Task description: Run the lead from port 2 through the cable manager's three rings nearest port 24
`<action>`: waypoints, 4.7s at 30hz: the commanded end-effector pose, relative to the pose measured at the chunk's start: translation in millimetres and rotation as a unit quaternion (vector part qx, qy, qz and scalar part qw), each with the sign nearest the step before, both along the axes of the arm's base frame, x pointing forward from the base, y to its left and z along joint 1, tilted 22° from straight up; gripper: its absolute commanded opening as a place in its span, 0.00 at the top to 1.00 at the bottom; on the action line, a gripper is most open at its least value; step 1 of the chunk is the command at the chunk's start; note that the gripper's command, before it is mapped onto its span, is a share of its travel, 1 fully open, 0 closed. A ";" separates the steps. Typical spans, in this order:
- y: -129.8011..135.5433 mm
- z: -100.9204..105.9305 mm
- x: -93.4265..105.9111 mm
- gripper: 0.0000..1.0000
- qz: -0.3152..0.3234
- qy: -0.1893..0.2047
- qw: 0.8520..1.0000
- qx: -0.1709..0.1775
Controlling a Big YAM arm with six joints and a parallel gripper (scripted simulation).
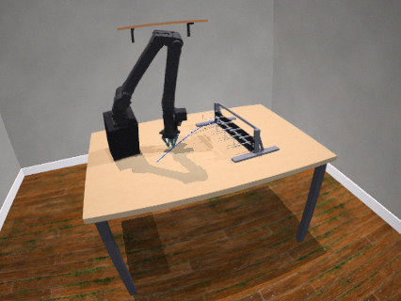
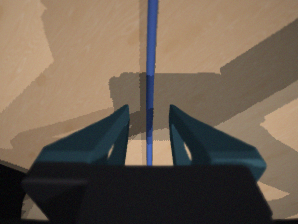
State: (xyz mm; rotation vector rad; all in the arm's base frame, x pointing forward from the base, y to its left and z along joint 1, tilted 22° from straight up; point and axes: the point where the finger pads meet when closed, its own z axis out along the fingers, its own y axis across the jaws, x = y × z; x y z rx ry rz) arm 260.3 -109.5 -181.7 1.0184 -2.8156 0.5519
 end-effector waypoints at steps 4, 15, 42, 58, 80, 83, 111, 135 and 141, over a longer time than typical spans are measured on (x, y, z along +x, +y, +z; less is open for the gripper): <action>-4.4 3.2 4.9 0.67 -0.003 -0.008 1.000 0.001; -4.4 3.1 4.9 0.67 -0.003 -0.008 1.000 0.001; -5.6 -4.2 3.5 0.67 -0.002 -0.006 1.000 0.001; -6.9 -8.3 1.7 0.67 -0.002 -0.004 1.000 0.002; -7.9 -10.2 2.4 0.67 -0.003 -0.004 1.000 0.002; -7.9 -10.2 2.4 0.67 -0.003 -0.004 1.000 0.002; -7.9 -10.2 2.4 0.67 -0.003 -0.004 1.000 0.002; -7.9 -10.2 2.4 1.00 -0.003 -0.004 1.000 0.002; -7.9 -10.2 2.4 1.00 -0.003 -0.004 1.000 0.002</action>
